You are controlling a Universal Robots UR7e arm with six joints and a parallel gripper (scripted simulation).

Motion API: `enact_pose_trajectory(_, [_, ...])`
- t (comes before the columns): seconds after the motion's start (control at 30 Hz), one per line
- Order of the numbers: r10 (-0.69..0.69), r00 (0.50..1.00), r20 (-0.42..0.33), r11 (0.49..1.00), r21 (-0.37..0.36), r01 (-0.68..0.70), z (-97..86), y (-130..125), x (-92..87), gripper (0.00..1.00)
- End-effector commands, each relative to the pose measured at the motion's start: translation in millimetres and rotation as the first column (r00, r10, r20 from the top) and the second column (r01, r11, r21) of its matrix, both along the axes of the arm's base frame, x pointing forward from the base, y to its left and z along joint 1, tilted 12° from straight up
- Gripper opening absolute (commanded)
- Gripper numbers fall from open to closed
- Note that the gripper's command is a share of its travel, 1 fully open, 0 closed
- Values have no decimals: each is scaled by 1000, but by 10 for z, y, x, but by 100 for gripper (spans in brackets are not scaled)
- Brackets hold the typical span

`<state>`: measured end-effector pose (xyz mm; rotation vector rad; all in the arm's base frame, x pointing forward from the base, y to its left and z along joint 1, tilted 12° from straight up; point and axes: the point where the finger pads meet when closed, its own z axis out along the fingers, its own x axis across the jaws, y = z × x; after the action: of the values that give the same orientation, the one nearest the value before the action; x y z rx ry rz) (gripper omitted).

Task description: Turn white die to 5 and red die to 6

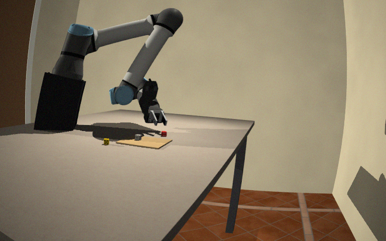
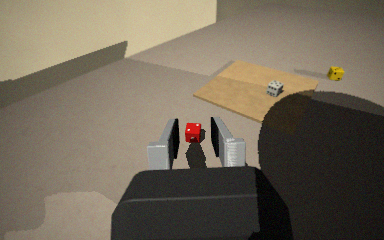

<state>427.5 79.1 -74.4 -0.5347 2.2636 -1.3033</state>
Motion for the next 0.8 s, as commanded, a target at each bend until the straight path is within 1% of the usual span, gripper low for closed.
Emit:
enact_pose_trajectory(0.0, [0,1000,2,1000,0,0,122,-8,-23,64])
enact_pose_trajectory(0.3, [0,1000,2,1000,0,0,495,-43,-93,64])
enact_pose_trajectory(0.37, [0,1000,2,1000,0,0,495,-43,-93,64])
enact_pose_trajectory(0.5, [0,1000,2,1000,0,0,570,-50,-107,64])
enact_pose_trajectory(0.77, [0,1000,-1,1000,4,0,580,-54,-107,64])
